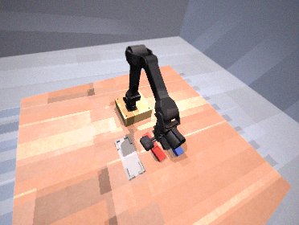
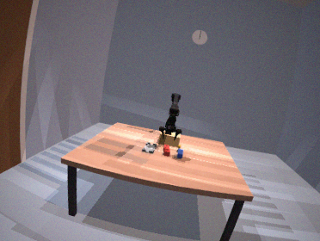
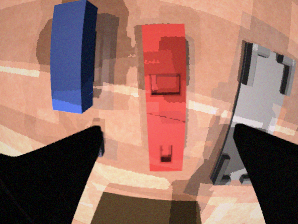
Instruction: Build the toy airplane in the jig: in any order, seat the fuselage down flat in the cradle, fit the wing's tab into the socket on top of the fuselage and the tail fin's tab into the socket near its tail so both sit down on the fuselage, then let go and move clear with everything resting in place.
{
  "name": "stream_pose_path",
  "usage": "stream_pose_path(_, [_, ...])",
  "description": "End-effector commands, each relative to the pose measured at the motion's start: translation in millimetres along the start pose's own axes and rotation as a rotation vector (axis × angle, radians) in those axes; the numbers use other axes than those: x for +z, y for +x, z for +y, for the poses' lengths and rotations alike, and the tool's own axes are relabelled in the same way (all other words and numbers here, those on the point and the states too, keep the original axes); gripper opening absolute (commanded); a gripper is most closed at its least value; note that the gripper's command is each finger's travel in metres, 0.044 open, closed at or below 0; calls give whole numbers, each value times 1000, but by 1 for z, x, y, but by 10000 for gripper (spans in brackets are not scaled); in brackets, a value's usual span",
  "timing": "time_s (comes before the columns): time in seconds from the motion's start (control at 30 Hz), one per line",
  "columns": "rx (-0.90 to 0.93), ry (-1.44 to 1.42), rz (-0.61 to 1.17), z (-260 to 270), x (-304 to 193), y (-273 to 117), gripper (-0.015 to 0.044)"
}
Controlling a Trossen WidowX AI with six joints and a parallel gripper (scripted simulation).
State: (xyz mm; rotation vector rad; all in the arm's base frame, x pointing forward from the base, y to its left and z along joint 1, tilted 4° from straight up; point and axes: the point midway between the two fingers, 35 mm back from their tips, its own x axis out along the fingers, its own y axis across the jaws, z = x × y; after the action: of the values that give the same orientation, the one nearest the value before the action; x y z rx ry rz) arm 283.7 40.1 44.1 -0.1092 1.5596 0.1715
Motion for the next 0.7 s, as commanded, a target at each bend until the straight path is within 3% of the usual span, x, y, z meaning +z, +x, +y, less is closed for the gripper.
stream_pose_path(0.0, [-5, -9, 33, -1, -8, 41, 440])
stream_pose_path(0.67, [-4, -9, 34, -1, -8, 71, 440])
